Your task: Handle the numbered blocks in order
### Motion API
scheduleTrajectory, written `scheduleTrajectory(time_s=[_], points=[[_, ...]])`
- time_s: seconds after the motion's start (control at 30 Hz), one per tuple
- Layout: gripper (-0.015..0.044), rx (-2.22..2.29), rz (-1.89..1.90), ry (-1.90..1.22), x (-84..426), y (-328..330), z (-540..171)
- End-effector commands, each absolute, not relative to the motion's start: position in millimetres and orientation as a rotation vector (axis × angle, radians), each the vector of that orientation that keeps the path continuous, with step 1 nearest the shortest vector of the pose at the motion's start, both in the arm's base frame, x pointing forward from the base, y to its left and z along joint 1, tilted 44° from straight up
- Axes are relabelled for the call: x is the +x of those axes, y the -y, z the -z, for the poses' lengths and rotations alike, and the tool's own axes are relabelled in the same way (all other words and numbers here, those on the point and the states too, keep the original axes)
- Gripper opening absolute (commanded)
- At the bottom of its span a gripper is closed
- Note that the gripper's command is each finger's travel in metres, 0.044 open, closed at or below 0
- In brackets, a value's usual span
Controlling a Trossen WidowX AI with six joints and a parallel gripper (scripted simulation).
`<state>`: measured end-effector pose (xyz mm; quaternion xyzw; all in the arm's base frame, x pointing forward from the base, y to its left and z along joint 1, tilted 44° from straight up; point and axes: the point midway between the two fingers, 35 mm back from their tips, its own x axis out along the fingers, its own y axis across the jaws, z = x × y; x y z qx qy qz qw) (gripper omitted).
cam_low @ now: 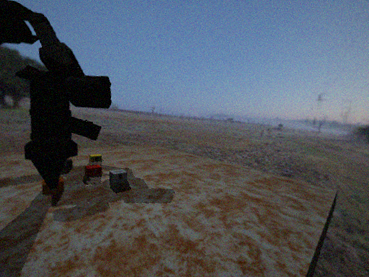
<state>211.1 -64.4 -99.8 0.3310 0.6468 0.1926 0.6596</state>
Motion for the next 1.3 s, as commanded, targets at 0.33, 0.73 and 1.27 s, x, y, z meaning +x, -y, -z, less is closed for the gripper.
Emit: scheduleTrajectory(time_s=[0.33,0.73,1.27], points=[[0.0120,0.744,-0.443,-1.460,210.4,74.3,89.4],[0.0120,0.743,-0.444,-1.459,210.5,74.5,89.2],[0.0120,0.744,-0.444,-1.459,211.8,64.0,100.1]])
